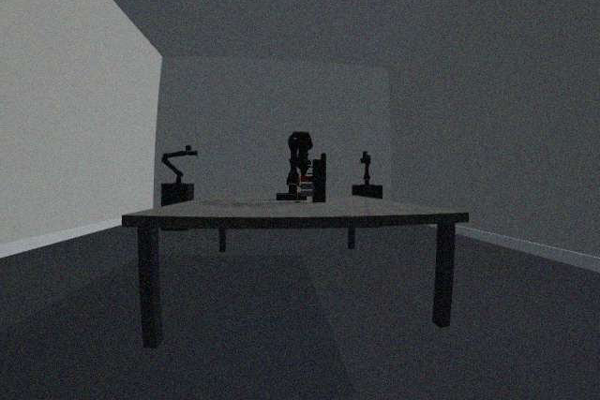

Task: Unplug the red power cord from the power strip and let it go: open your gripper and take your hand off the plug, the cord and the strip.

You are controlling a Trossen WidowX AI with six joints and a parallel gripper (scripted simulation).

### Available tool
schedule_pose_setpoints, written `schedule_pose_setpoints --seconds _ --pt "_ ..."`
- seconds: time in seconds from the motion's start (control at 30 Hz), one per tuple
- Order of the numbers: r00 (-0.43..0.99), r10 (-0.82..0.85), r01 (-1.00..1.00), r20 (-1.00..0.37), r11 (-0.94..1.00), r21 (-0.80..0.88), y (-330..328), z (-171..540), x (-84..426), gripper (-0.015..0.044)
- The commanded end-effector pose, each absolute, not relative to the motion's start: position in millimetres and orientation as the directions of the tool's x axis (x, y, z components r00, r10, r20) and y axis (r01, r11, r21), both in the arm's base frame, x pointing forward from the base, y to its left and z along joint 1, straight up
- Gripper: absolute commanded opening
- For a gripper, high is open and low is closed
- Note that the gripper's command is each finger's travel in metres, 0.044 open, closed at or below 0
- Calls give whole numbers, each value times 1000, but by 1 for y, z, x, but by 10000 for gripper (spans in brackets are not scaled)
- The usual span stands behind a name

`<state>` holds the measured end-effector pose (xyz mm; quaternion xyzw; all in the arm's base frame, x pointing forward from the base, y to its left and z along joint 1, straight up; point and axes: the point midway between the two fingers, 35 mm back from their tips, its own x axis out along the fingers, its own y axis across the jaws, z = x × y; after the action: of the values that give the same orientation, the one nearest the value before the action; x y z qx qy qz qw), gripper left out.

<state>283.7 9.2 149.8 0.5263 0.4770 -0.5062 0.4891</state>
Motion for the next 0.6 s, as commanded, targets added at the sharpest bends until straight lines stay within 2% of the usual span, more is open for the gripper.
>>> schedule_pose_setpoints --seconds 0.0,0.57 --pt "33 4 997 -999 -66 33 4 150 284 0" --pt "32 0 997 -999 -68 32 -24 150 284 0"
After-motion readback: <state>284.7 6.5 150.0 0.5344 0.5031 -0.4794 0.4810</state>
